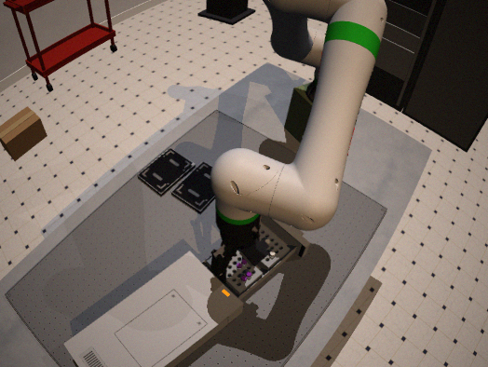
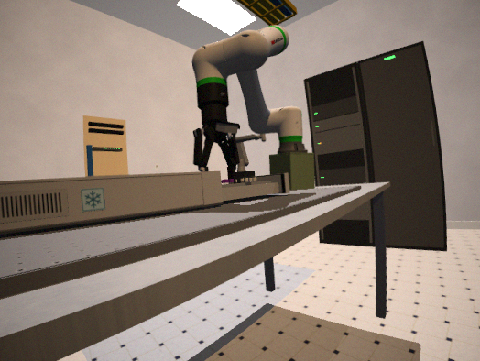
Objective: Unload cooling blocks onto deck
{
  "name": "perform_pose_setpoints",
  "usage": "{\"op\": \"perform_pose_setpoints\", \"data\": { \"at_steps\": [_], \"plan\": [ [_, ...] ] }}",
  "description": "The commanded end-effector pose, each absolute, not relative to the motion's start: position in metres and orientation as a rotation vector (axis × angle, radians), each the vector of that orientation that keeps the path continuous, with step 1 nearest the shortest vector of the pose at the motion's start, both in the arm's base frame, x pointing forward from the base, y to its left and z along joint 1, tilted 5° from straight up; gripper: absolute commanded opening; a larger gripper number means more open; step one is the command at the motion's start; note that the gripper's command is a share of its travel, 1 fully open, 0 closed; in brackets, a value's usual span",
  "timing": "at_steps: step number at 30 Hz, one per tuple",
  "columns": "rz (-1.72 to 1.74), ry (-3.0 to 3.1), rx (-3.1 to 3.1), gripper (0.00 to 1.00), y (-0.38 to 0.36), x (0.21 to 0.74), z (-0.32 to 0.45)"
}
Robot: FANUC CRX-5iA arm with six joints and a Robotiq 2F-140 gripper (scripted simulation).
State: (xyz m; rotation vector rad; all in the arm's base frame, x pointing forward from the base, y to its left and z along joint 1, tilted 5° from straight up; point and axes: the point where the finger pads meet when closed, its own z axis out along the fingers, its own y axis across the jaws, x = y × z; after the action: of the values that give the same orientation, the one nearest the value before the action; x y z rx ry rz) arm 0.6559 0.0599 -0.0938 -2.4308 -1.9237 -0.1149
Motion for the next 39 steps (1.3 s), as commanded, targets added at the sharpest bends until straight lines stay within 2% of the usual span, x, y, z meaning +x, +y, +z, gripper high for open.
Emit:
{"op": "perform_pose_setpoints", "data": {
  "at_steps": [1, 18, 39],
  "plan": [
    [-0.118, -1.925, -2.432, 0.33, 0.0599, 0.6568, -0.0925],
    [-0.118, -1.925, -2.432, 0.1, 0.0599, 0.6568, -0.0925],
    [-0.118, -1.925, -2.432, 0.1, 0.0599, 0.6568, -0.0925]
  ]
}}
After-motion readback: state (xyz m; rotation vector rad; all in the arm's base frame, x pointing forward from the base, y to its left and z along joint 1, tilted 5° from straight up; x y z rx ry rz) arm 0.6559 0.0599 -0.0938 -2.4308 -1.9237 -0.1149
